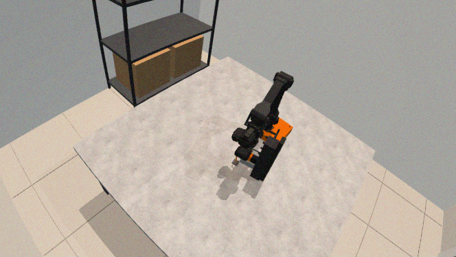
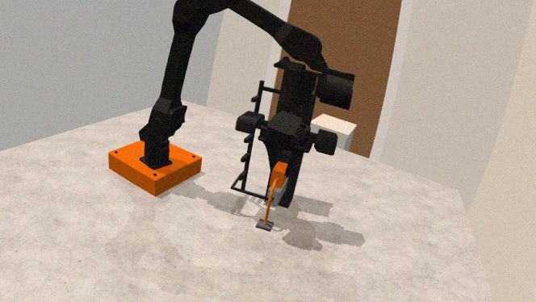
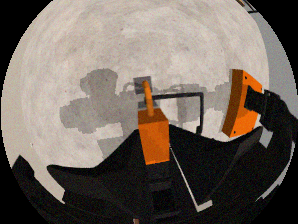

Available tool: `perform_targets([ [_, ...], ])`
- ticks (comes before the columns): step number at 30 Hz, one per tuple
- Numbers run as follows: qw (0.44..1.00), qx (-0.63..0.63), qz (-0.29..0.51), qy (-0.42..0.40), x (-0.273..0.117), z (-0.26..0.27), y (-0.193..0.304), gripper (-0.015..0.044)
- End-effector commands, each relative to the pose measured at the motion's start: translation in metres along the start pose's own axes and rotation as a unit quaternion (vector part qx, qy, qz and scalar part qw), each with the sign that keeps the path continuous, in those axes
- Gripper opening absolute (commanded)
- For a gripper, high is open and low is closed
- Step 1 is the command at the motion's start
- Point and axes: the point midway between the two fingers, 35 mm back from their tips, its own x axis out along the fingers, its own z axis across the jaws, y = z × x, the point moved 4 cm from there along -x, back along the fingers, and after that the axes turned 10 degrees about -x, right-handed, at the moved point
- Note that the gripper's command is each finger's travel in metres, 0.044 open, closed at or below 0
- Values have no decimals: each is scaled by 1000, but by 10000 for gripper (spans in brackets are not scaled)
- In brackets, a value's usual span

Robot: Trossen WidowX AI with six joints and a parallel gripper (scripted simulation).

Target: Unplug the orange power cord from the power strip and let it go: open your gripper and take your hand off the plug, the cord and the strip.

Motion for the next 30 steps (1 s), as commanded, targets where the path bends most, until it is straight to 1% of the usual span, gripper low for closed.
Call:
perform_targets([
  [1,1000,-1,0,-1,0,0,0,35],
  [7,1000,-1,0,-1,0,0,0,0],
  [30,1000,0,-3,0,-1,-4,-34,0],
])
